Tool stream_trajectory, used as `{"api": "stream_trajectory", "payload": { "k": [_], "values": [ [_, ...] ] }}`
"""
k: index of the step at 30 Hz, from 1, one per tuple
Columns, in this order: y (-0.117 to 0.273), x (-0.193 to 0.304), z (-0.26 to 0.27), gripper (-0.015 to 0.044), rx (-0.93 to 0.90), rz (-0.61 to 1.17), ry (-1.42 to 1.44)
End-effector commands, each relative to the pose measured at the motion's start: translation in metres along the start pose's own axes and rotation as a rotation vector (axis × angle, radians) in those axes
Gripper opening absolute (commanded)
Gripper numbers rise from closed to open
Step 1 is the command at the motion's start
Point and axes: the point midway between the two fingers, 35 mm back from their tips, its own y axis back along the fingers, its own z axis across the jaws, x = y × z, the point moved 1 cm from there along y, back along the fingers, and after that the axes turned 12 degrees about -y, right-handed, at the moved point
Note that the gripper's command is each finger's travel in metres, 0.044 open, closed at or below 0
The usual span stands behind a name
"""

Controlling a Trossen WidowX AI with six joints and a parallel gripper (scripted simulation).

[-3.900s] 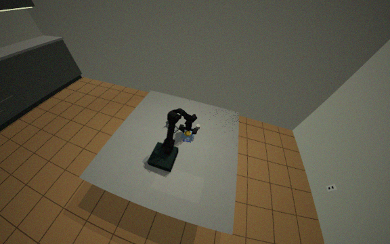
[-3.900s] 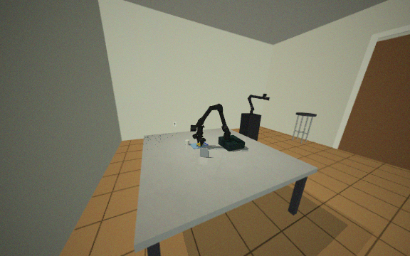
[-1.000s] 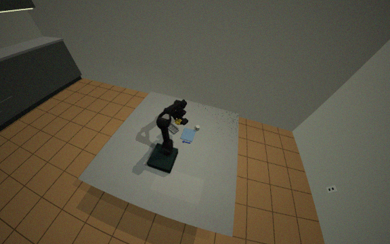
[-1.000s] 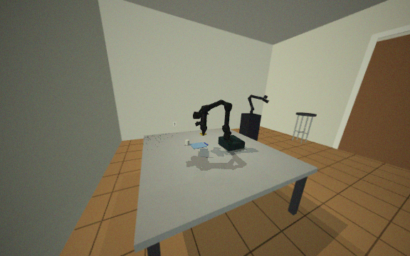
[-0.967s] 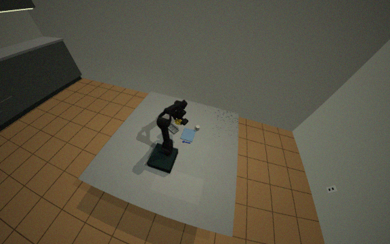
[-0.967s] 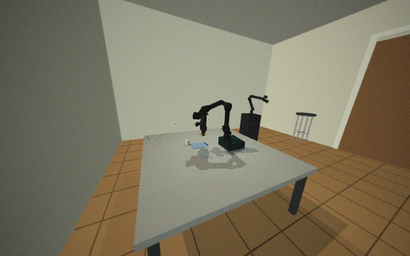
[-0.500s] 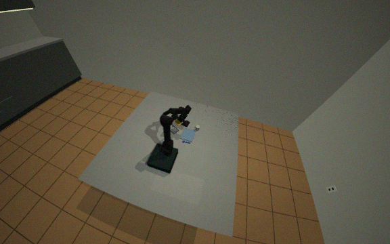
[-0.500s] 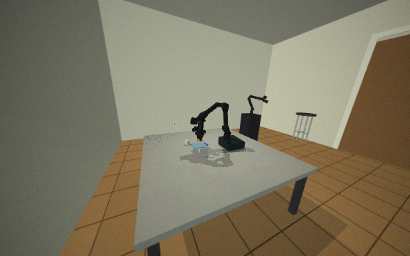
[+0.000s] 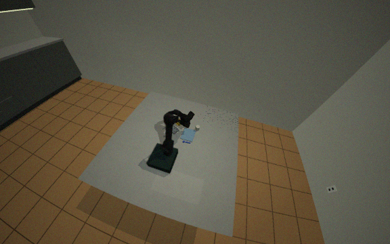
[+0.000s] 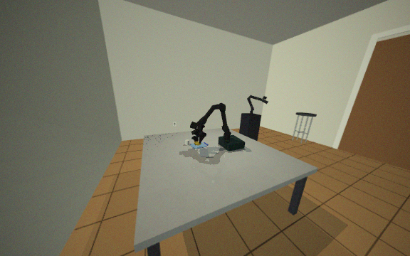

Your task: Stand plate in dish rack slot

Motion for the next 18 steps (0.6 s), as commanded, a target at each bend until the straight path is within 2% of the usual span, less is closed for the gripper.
{"api": "stream_trajectory", "payload": {
  "k": [1,18],
  "values": [
    [-0.005,0.005,-0.005,0.0000,-0.089,-0.050,0.094],
    [-0.003,0.033,-0.016,0.0000,-0.328,-0.290,0.486]
  ]
}}
